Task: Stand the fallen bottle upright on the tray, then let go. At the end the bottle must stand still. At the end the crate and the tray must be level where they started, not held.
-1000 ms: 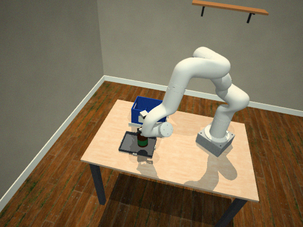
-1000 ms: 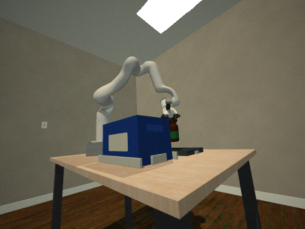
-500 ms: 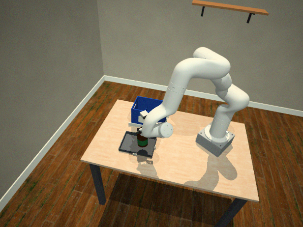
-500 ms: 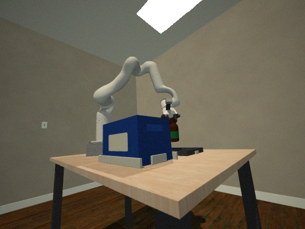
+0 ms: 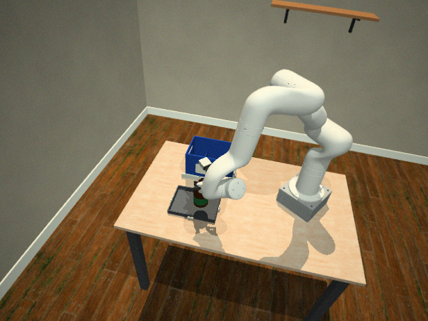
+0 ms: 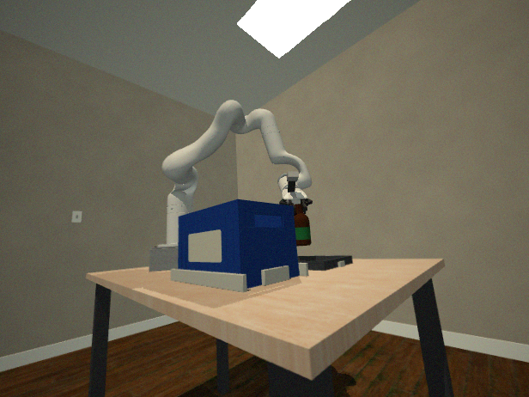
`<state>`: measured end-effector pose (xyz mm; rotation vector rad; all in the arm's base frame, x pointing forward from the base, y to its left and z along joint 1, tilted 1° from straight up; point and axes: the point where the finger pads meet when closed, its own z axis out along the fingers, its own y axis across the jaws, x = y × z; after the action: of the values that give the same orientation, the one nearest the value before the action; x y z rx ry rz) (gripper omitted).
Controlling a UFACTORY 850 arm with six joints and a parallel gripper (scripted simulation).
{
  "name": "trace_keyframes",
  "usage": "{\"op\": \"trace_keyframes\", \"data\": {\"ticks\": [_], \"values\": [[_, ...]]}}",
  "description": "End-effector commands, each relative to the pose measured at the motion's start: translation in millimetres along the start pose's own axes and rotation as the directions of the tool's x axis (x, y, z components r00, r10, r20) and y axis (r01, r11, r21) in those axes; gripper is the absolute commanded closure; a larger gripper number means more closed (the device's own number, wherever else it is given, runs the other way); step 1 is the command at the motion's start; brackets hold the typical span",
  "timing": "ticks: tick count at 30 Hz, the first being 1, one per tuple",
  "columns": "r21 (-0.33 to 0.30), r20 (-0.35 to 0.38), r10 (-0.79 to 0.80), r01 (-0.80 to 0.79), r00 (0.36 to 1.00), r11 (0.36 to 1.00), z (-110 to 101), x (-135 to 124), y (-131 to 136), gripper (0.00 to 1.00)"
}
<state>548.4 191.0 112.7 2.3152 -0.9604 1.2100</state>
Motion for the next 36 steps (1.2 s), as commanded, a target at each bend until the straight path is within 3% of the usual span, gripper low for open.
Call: {"op": "trace_keyframes", "data": {"ticks": [1,16,36], "values": [[0.001,-0.029,0.002,-0.002,1.000,1.000,-0.5,0.6,-0.7,1.00],[0.005,-0.094,0.003,-0.003,0.996,1.000,-1.7,0.4,-1.3,1.00],[0.006,-0.099,0.003,-0.003,0.995,1.000,-1.8,0.4,-1.3,1.00]]}}
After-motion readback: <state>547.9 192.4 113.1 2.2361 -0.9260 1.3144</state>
